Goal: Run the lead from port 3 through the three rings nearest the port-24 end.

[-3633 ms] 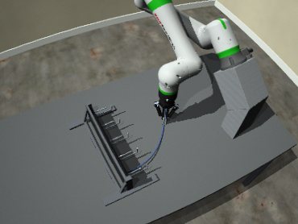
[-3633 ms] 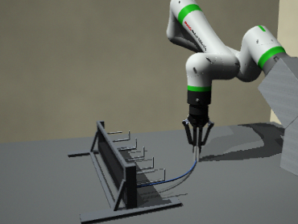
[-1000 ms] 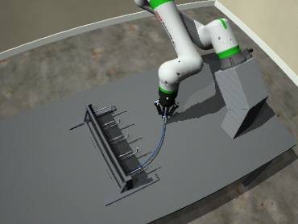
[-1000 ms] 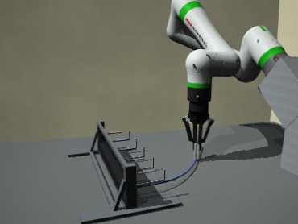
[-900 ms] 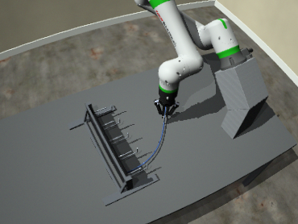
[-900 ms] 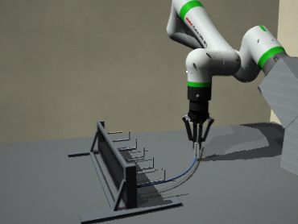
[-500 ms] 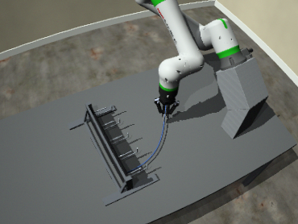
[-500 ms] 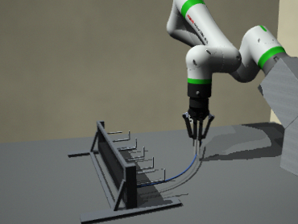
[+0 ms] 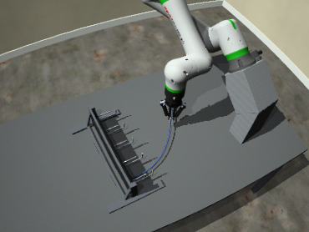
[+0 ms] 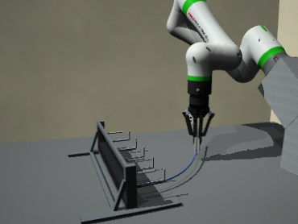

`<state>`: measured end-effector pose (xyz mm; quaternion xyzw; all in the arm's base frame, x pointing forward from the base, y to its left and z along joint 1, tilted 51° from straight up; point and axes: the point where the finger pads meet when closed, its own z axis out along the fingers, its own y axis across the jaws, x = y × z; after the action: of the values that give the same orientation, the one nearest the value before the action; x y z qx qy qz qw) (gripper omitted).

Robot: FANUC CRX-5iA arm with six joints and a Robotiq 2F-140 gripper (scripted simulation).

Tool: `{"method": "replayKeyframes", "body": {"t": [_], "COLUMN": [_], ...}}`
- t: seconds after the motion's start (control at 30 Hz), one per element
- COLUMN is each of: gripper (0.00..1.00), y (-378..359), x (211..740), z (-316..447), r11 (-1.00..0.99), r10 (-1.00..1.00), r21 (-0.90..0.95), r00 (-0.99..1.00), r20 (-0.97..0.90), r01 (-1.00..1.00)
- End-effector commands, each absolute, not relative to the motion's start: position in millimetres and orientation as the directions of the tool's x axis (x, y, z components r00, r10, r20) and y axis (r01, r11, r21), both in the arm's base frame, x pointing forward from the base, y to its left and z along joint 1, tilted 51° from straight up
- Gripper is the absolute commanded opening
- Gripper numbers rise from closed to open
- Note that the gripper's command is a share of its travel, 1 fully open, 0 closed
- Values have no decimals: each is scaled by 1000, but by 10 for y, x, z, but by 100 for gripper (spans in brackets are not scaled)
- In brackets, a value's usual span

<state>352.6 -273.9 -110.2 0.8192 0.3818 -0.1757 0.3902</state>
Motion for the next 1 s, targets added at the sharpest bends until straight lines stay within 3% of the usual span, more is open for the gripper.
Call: {"method": "replayKeyframes", "body": {"t": [0.0, 0.43, 0.97], "gripper": [0, 0, 0], "y": [-2727, -2728, -2694], "x": [3528, 3589, 4571], "z": [-1095, -1043, -248], "r11": [-404, -395, -255], "r10": [489, 494, 580], "r21": [505, 497, 327], "r00": [647, 635, 414], "r20": [-586, -594, -702], "r01": [763, 773, 910]}}
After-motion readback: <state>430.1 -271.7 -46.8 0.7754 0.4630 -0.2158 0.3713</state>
